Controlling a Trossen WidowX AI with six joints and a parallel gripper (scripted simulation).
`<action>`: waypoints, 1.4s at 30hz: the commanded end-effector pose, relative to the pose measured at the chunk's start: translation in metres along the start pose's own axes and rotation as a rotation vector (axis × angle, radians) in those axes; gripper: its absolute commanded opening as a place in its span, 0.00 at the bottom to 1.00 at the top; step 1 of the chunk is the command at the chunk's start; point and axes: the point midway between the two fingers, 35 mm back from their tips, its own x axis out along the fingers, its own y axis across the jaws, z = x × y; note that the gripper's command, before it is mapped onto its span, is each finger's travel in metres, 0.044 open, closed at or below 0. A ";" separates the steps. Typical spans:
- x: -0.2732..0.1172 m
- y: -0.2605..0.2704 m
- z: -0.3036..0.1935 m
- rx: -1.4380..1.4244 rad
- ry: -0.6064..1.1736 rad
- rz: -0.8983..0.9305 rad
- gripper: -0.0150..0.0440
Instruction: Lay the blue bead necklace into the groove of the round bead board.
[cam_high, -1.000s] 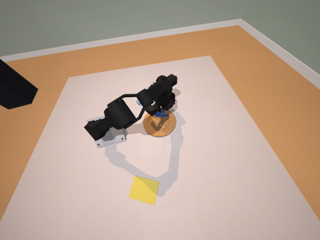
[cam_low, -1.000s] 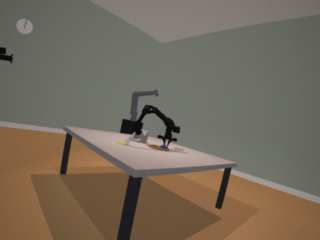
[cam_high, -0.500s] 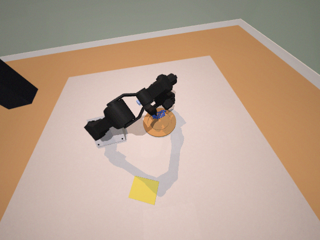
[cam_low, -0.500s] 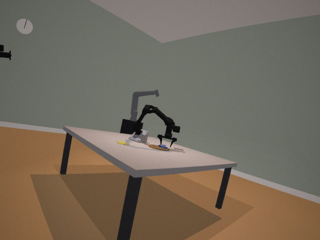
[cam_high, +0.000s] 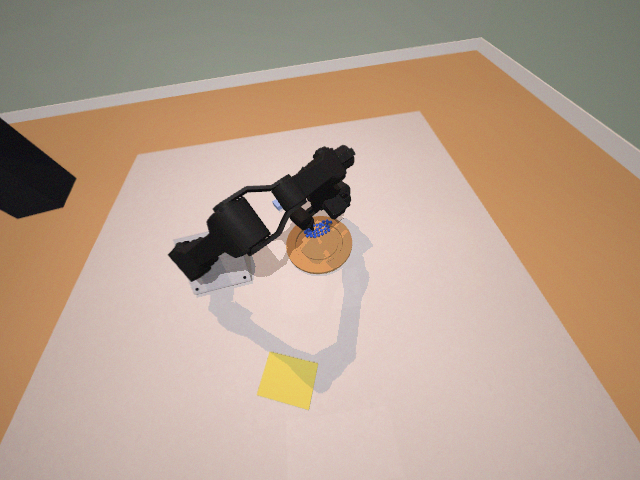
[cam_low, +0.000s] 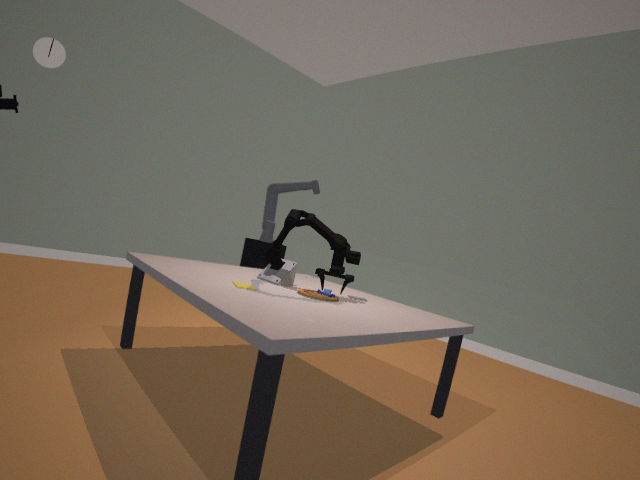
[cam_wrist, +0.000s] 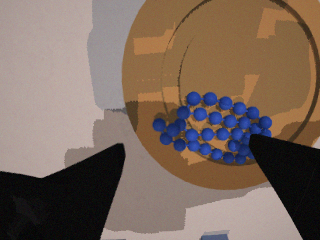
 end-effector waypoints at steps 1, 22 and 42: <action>0.000 0.000 -0.001 0.001 0.005 -0.003 1.00; 0.000 0.000 -0.001 0.001 0.005 -0.003 1.00; -0.007 0.006 0.003 -0.325 0.005 -0.001 0.78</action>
